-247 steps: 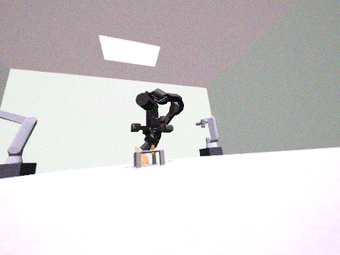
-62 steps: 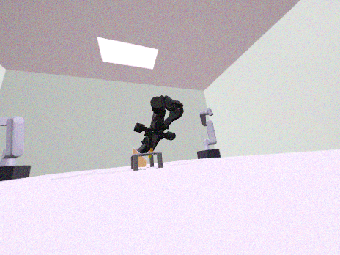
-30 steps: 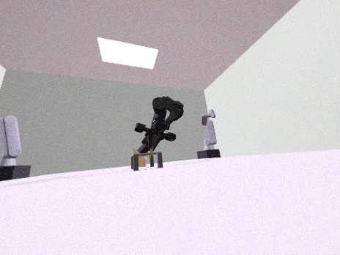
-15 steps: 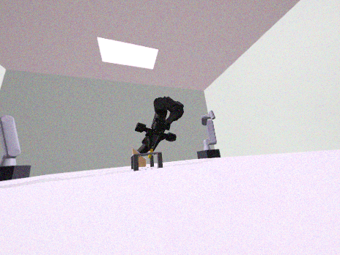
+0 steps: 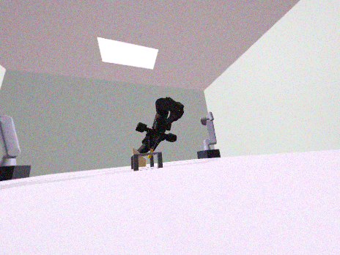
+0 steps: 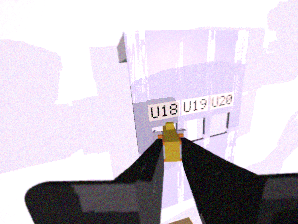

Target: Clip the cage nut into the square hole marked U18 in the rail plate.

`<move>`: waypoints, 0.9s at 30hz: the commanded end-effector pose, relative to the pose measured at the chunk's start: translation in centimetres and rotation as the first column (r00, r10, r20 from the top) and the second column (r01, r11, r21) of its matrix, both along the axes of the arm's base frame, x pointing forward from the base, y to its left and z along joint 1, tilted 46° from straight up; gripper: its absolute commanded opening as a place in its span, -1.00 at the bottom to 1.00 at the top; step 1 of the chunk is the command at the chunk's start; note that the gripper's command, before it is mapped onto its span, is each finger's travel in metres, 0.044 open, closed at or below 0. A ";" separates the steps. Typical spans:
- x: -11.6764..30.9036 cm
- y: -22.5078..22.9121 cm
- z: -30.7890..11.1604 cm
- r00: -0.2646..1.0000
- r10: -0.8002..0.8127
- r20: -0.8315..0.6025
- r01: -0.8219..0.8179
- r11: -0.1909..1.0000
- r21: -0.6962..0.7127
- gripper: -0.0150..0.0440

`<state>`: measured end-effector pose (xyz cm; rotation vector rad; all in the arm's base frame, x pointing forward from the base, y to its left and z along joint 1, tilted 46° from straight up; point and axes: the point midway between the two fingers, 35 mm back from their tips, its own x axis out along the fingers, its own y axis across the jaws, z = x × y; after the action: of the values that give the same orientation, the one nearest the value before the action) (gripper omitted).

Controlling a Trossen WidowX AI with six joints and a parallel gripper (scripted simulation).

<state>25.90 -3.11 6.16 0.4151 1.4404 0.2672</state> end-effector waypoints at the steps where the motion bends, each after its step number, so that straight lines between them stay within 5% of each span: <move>1: 0.0 0.0 0.1 1.000 -0.004 -0.001 0.004 1.000 -0.013 -0.36; 27: 0.0 0.3 0.2 1.000 -0.006 -0.003 0.006 0.999 -0.034 -0.36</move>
<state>25.94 -2.81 6.37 0.3953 1.4433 0.2464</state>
